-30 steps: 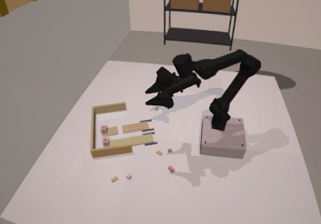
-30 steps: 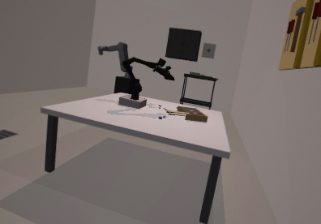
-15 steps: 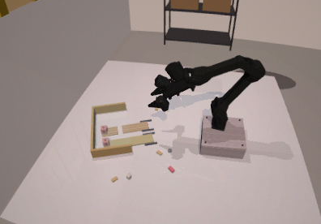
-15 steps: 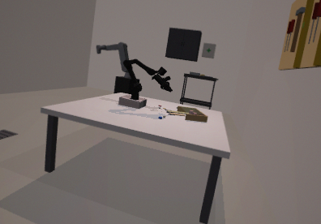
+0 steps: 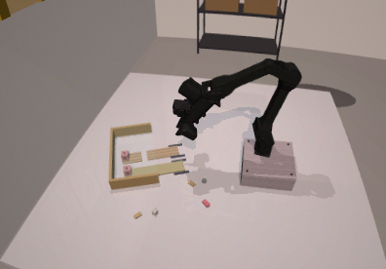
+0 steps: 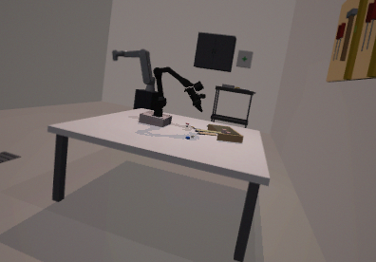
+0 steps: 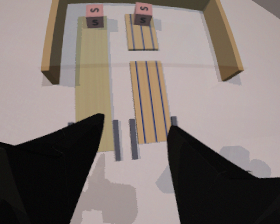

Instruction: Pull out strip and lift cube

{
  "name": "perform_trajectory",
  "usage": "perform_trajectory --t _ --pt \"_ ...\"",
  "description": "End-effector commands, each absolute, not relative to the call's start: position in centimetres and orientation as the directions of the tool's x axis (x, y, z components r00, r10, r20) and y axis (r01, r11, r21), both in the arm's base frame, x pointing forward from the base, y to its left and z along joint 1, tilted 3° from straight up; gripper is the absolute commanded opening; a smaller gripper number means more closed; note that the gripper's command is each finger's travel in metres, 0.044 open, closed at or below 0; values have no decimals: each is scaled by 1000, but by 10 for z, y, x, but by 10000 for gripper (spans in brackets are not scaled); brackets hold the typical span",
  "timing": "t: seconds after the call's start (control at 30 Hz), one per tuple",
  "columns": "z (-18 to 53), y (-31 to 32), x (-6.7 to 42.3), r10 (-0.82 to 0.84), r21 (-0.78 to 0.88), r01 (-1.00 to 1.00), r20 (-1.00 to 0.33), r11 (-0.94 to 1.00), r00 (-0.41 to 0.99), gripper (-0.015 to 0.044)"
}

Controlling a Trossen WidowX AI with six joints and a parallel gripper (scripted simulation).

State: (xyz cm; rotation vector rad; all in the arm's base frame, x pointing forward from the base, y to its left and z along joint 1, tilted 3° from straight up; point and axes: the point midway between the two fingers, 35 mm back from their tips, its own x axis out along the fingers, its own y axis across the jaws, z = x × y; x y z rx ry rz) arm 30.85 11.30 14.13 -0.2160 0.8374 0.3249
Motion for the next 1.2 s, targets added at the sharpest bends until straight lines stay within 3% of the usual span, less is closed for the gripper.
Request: perform_trajectory --t 0.0,0.13,0.33,1.17 --pt "121 127 313 169 -67 -427 -855 902 490 111" --pt "97 142 315 111 -65 -494 -942 867 318 6" --pt "65 160 315 9 -43 -575 -996 817 87 0" --pt "31 162 321 3 -41 -580 -997 814 74 0"
